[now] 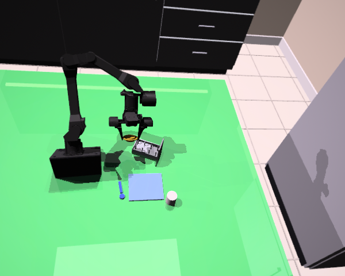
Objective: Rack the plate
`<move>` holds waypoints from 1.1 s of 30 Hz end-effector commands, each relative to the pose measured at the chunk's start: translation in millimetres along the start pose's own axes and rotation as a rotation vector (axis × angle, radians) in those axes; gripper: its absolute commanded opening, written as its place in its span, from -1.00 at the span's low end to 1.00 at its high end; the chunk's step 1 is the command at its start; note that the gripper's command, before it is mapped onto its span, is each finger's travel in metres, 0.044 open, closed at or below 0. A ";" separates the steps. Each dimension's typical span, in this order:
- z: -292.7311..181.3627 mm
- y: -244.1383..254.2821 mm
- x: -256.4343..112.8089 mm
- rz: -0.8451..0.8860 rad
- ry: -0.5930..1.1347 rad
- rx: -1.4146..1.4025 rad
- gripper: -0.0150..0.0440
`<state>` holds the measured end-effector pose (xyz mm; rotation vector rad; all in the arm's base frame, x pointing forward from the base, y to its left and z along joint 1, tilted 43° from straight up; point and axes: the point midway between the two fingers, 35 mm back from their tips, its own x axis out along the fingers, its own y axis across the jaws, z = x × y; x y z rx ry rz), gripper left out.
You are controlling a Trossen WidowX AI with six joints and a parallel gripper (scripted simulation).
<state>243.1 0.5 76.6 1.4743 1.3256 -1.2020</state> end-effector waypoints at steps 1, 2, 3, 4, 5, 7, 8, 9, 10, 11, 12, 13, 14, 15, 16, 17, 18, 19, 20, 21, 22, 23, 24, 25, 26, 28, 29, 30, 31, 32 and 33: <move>1.4 1.9 8.6 0.031 -0.078 -0.069 -0.49; 1.5 2.8 10.7 0.040 -0.099 -0.085 -0.49; 1.6 3.7 12.8 0.049 -0.119 -0.102 -0.49; 1.5 4.5 15.0 0.057 -0.139 -0.117 -0.49; 1.4 5.2 17.0 0.065 -0.160 -0.131 -0.49; 0.9 6.9 21.0 0.083 -0.200 -0.160 -0.49; 0.7 7.7 22.8 0.093 -0.220 -0.174 -0.49; 0.3 8.5 24.6 0.103 -0.240 -0.188 -0.49; 0.0 9.4 26.3 0.113 -0.259 -0.202 -0.49; -0.5 10.2 27.9 0.124 -0.278 -0.216 -0.49; -0.9 11.1 29.4 0.135 -0.297 -0.229 -0.49; -1.5 11.9 30.8 0.146 -0.316 -0.242 -0.49; -2.0 12.8 32.2 0.157 -0.335 -0.255 -0.49; -2.7 13.6 33.5 0.169 -0.353 -0.268 -0.49; -3.3 14.5 34.7 0.181 -0.371 -0.281 -0.49; -4.1 15.3 35.8 0.194 -0.389 -0.293 -0.49; -4.9 16.1 36.8 0.207 -0.407 -0.305 -0.49; -5.7 16.8 37.8 0.220 -0.425 -0.317 -0.49; -6.6 17.6 38.7 0.233 -0.442 -0.329 -0.49; -7.5 18.3 39.5 0.247 -0.459 -0.341 -0.49; -8.5 19.0 40.2 0.261 -0.476 -0.352 -0.49; -9.6 19.7 40.9 0.275 -0.492 -0.363 -0.49; -10.7 20.3 41.5 0.290 -0.509 -0.374 -0.49; -11.8 20.9 42.0 0.305 -0.525 -0.384 -0.49; -13.0 21.4 42.4 0.320 -0.540 -0.395 -0.49; -15.5 22.4 43.1 0.351 -0.571 -0.414 -0.49; -16.8 22.8 43.4 0.367 -0.586 -0.424 -0.49; -18.2 23.2 43.6 0.383 -0.601 -0.433 -0.49; -19.5 23.5 43.7 0.399 -0.615 -0.442 -0.49; -21.0 23.7 43.7 0.416 -0.630 -0.451 -0.49; -22.4 23.9 43.7 0.433 -0.644 -0.459 -0.49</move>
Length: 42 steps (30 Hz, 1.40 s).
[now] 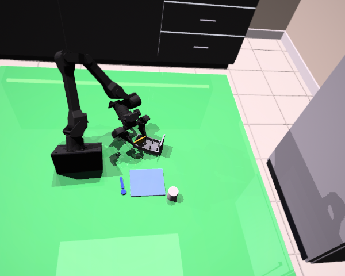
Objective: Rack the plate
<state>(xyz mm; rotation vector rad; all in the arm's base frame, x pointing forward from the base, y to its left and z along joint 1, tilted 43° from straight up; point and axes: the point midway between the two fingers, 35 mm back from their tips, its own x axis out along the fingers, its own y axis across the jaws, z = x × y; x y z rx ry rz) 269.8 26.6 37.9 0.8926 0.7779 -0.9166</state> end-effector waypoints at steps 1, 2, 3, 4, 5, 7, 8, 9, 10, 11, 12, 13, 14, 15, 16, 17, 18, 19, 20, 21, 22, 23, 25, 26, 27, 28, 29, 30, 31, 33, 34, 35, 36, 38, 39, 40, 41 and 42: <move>-3.0 1.7 -2.0 0.055 -0.063 -0.020 -0.49; -4.0 2.6 -2.7 0.071 -0.078 -0.026 -0.49; -5.1 3.4 -3.6 0.086 -0.093 -0.032 -0.49; -6.1 4.2 -4.5 0.102 -0.108 -0.037 -0.49; -7.1 4.9 -5.5 0.118 -0.122 -0.042 -0.49; -9.1 6.3 -7.7 0.150 -0.151 -0.051 -0.49; -10.1 6.9 -8.9 0.166 -0.165 -0.055 -0.49; -11.1 7.5 -10.2 0.182 -0.179 -0.058 -0.49; -12.1 8.1 -11.6 0.199 -0.193 -0.061 -0.49; -13.0 8.5 -13.0 0.215 -0.207 -0.064 -0.49; -13.9 9.0 -14.5 0.231 -0.221 -0.066 -0.49; -14.8 9.3 -16.0 0.248 -0.234 -0.068 -0.49; -15.7 9.6 -17.6 0.264 -0.248 -0.069 -0.49; -16.6 9.9 -19.3 0.281 -0.261 -0.071 -0.49; -17.4 10.1 -21.1 0.297 -0.274 -0.071 -0.49; -18.2 10.2 -22.9 0.314 -0.286 -0.072 -0.49; -19.1 10.3 -24.7 0.330 -0.299 -0.072 -0.49; -19.9 10.3 -26.6 0.347 -0.311 -0.072 -0.49; -20.6 10.3 -28.6 0.364 -0.323 -0.071 -0.49; -21.4 10.2 -30.6 0.380 -0.335 -0.070 -0.49; -22.1 10.0 -32.6 0.397 -0.347 -0.069 -0.49; -22.8 9.7 -34.7 0.414 -0.359 -0.067 -0.49; -24.1 9.0 -39.0 0.447 -0.381 -0.063 -0.49; -24.7 8.6 -41.2 0.463 -0.392 -0.061 -0.49; -25.3 8.0 -43.4 0.480 -0.403 -0.058 -0.49; -25.9 7.4 -45.7 0.497 -0.413 -0.054 -0.49; -26.4 6.7 -48.0 0.513 -0.423 -0.051 -0.49; -26.8 6.0 -50.3 0.529 -0.433 -0.047 -0.49; -27.3 5.2 -52.6 0.546 -0.443 -0.043 -0.49; -27.8 4.0 -55.6 0.567 -0.456 -0.037 -0.49; -27.8 3.9 -56.0 0.569 -0.457 -0.036 -0.49; -27.8 3.9 -56.0 0.569 -0.457 -0.036 -0.49; -27.8 3.9 -56.0 0.569 -0.457 -0.036 -0.49; -27.8 3.9 -56.0 0.569 -0.457 -0.036 -0.49; -27.8 3.9 -56.0 0.569 -0.457 -0.036 -0.49; -27.8 3.9 -56.0 0.569 -0.457 -0.036 -0.49; -27.8 3.9 -56.0 0.569 -0.457 -0.036 -0.49; -28.0 4.0 -55.8 0.569 -0.457 -0.036 -0.49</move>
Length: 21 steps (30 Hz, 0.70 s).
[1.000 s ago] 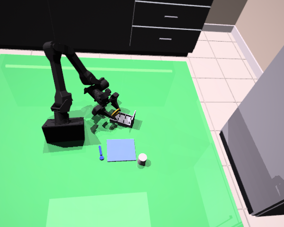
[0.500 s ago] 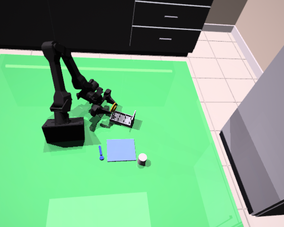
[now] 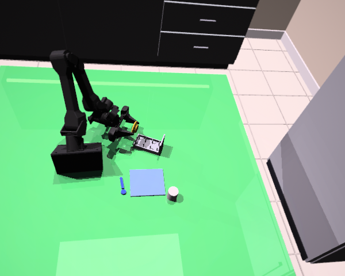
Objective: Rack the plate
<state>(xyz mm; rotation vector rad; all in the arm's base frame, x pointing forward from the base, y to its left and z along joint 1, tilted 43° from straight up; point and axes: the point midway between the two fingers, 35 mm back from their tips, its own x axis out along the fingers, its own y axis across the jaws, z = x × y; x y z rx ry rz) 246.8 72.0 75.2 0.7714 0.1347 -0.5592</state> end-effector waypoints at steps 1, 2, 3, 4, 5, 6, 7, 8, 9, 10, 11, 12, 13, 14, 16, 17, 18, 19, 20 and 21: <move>-0.2 -1.1 0.2 0.001 -0.007 0.003 -0.49; -1.6 -0.9 0.9 0.001 -0.007 0.003 -0.49; -3.4 -0.7 1.8 0.001 -0.006 0.003 -0.49; -5.3 -0.5 2.7 0.001 -0.006 0.002 -0.49; -7.1 -0.4 3.6 0.001 -0.005 0.002 -0.49; -8.9 -0.3 4.5 0.001 -0.005 0.002 -0.49; -10.8 -0.2 5.5 0.000 -0.004 0.002 -0.49; -12.6 -0.2 6.4 0.000 -0.004 0.001 -0.49; -14.5 -0.1 7.3 0.000 -0.003 0.001 -0.49; -16.1 -0.2 8.5 0.000 -0.003 0.001 -0.49; -17.8 -0.3 9.8 0.000 -0.003 0.001 -0.49; -19.5 -0.4 11.2 0.000 -0.003 0.002 -0.49; -21.2 -0.6 12.5 0.000 -0.003 0.002 -0.49; -22.9 -0.7 13.8 0.000 -0.003 0.002 -0.49; -26.2 -1.2 16.5 0.000 -0.003 0.002 -0.49; -27.8 -1.5 17.8 0.000 -0.003 0.002 -0.49; -29.2 -1.7 18.9 0.000 -0.003 0.002 -0.49; -30.0 -1.9 19.6 0.000 -0.003 0.002 -0.49; -30.0 -1.9 20.3 0.000 -0.002 0.002 -0.49; -30.1 -1.9 21.7 0.000 -0.002 0.002 -0.49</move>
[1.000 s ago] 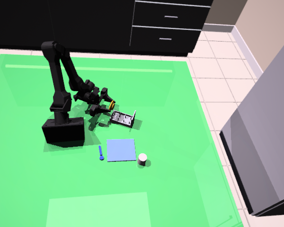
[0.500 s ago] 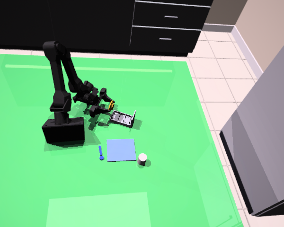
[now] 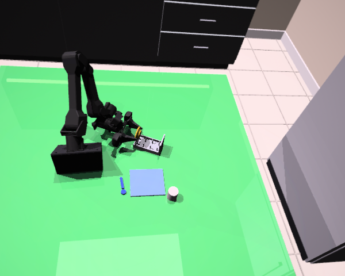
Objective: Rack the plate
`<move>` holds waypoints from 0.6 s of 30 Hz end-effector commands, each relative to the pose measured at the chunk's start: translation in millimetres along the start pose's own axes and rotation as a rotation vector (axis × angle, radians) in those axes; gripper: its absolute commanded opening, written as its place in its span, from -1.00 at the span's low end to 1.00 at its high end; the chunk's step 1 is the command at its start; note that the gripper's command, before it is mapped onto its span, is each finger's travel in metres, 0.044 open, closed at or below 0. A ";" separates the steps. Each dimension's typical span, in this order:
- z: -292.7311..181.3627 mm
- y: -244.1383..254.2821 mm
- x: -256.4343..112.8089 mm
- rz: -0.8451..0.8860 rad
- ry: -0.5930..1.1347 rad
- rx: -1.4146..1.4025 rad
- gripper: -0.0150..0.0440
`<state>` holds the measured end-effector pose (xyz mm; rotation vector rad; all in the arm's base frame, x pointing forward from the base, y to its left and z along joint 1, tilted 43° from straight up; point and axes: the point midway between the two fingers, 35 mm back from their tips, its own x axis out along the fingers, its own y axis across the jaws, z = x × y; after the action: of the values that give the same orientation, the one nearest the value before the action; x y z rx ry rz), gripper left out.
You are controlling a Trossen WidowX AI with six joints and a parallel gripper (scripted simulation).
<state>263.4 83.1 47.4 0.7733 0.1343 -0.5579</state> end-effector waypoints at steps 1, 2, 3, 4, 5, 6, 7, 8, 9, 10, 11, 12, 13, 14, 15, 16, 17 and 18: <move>-1.2 0.1 5.7 -0.001 -0.002 0.000 -0.49; -1.2 0.1 7.9 -0.001 -0.002 0.000 -0.49; -1.2 0.1 10.1 -0.001 -0.002 0.000 -0.49; -1.1 0.1 11.7 0.000 -0.002 0.000 -0.49; -1.0 0.1 12.7 0.000 -0.002 0.000 -0.49; -1.0 0.1 13.0 0.000 -0.002 0.000 -0.49; -1.0 0.1 13.0 0.000 -0.002 0.000 -0.49; -1.0 0.1 13.0 0.000 -0.002 0.000 -0.49; -1.0 0.1 13.8 0.000 -0.001 0.001 -0.49; -1.1 0.1 15.5 0.001 -0.001 0.002 -0.49; -1.0 0.2 18.0 0.001 -0.001 0.004 -0.49; -1.0 0.2 20.1 0.002 -0.001 0.005 -0.49; -0.9 0.3 21.5 0.003 -0.001 0.006 -0.49; -0.8 0.3 21.9 0.003 -0.001 0.007 -0.49; -1.9 0.3 21.9 0.003 -0.001 0.007 -0.49; -5.1 0.3 22.0 0.003 0.000 0.008 -0.49; -10.6 0.3 22.1 0.004 0.000 0.009 -0.49; -16.1 0.1 22.1 0.005 0.001 0.010 -0.49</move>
<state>281.7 78.5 35.9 0.7796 0.1328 -0.5557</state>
